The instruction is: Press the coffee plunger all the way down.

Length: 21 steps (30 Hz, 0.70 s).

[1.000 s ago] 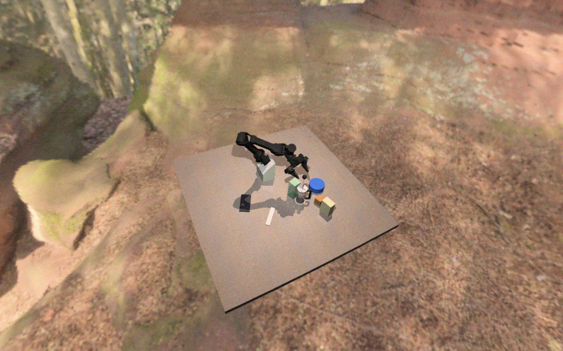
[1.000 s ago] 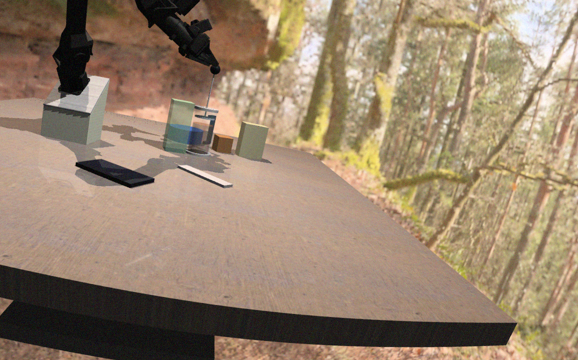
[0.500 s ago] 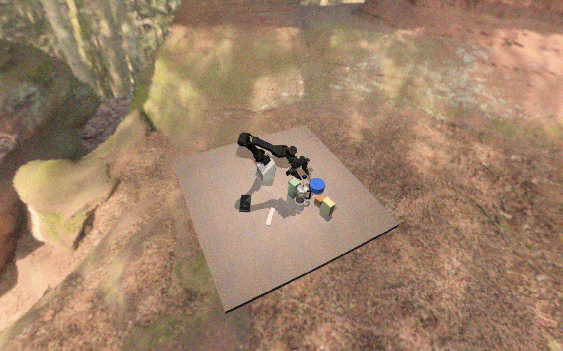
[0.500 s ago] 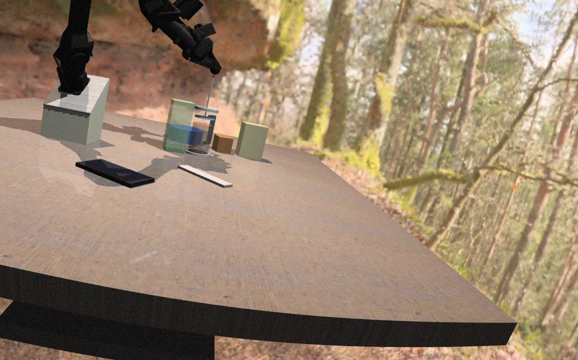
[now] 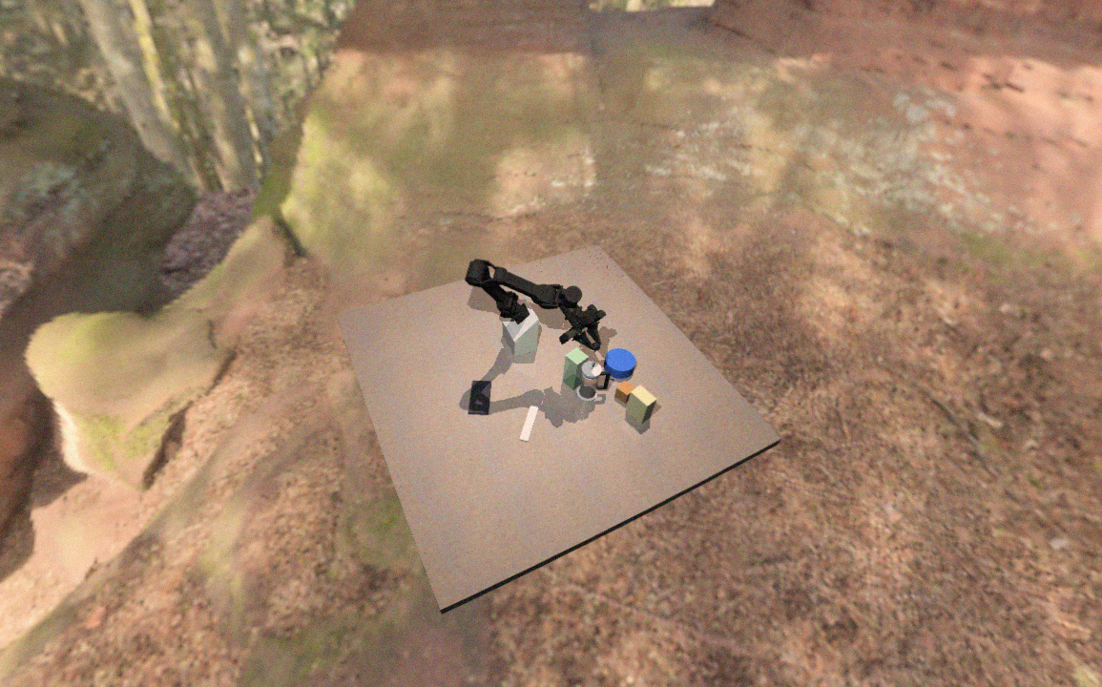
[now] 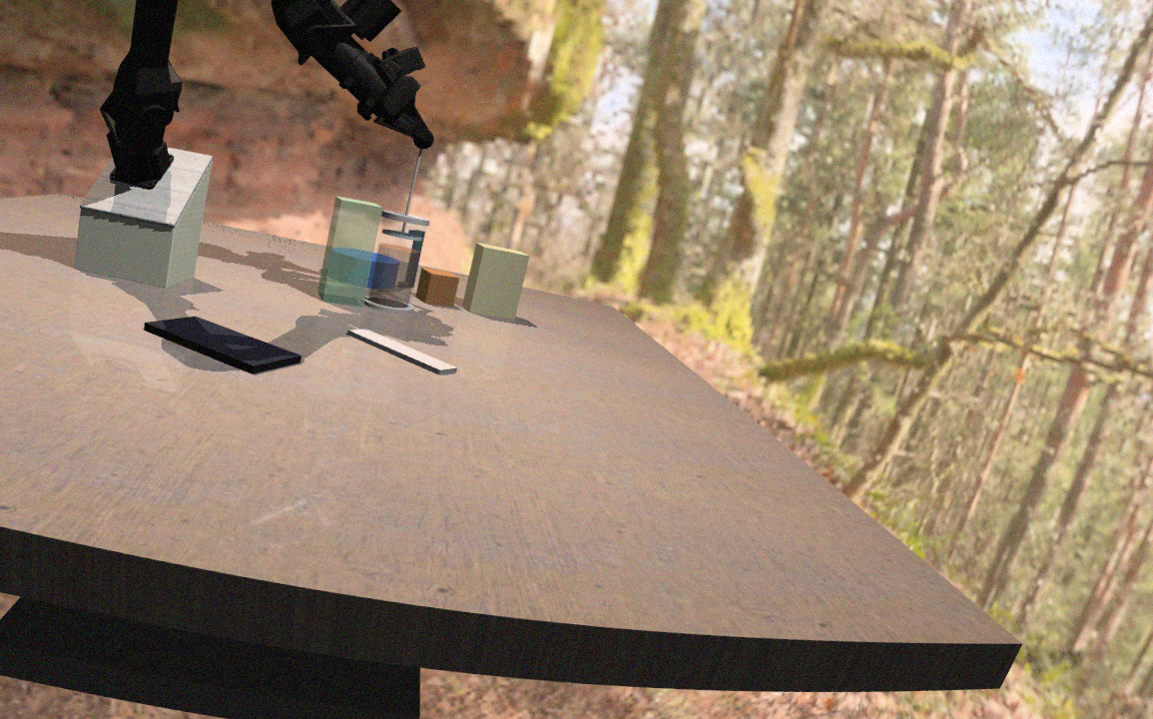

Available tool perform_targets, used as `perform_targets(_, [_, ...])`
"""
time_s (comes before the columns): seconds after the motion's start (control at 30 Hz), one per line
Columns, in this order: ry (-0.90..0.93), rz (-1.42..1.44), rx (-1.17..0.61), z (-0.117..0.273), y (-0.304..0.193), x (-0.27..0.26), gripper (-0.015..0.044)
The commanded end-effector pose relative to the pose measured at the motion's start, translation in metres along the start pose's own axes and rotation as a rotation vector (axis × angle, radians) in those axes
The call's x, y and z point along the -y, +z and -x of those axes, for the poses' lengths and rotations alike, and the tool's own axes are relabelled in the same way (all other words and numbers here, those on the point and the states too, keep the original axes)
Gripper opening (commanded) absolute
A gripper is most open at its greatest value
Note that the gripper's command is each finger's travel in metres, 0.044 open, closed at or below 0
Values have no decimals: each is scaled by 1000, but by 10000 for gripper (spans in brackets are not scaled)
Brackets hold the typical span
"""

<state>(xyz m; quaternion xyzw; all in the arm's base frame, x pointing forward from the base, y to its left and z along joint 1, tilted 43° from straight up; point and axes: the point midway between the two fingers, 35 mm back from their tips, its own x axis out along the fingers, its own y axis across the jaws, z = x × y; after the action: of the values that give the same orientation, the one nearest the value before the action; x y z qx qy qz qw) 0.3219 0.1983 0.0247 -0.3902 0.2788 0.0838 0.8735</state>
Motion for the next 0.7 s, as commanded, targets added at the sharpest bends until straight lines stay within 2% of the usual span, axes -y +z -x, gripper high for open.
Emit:
perform_targets(0.0, [1, 2, 3, -1, 0, 0, 118])
perform_targets(0.67, [2, 2, 0, -21, -24, -2, 118])
